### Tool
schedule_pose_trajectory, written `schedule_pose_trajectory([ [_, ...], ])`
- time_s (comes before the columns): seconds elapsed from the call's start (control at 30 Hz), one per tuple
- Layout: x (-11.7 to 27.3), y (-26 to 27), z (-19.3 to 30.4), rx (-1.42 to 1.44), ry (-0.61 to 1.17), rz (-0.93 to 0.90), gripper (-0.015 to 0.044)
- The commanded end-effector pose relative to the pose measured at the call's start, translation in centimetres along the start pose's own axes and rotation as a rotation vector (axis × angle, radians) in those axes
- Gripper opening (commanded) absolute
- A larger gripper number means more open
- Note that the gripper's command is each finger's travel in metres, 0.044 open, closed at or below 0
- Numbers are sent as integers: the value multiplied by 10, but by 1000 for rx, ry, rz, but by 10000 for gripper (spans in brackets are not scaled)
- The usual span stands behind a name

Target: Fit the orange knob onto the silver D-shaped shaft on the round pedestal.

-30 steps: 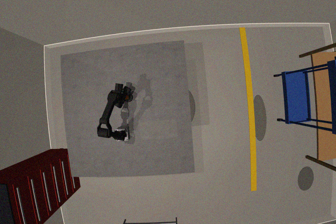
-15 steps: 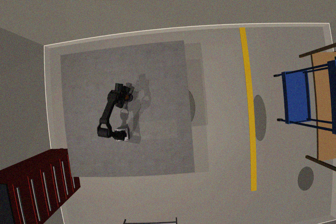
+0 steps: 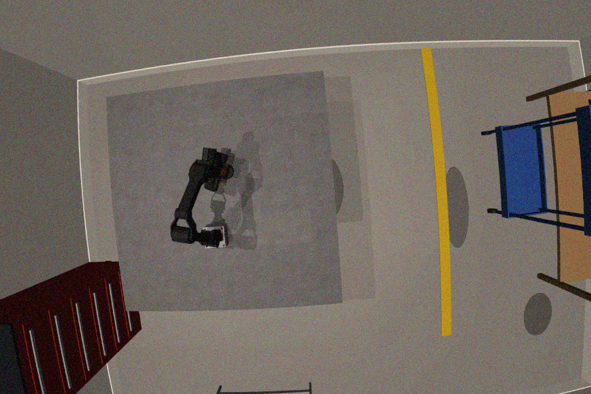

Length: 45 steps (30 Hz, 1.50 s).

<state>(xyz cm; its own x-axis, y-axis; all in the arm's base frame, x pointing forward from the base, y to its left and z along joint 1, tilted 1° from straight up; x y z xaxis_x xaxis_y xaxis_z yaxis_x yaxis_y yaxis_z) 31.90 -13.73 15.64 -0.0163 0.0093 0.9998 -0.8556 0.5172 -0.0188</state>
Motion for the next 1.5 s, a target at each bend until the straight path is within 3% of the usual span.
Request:
schedule_pose_trajectory([
  [0.0,0,0,0,5,1,5,0],
  [0.27,5,-1,0,14,1,6,0],
  [0.5,6,-4,0,215,2,6,0],
  [1.47,-1,-1,0,215,2,5,0],
])
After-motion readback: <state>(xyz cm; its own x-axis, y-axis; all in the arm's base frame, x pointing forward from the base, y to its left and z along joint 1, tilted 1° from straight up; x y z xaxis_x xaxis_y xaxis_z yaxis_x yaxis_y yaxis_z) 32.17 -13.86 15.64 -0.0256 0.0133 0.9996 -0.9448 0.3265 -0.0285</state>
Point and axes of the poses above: the point midway between the two fingers, 35 mm back from their tips, its own x axis back along the fingers, its own y axis across the jaws, z = x × y, the point moved 10 cm from there along x, back along the fingers, and after that the axes turned 4 degrees about x, right-handed, at the moved point
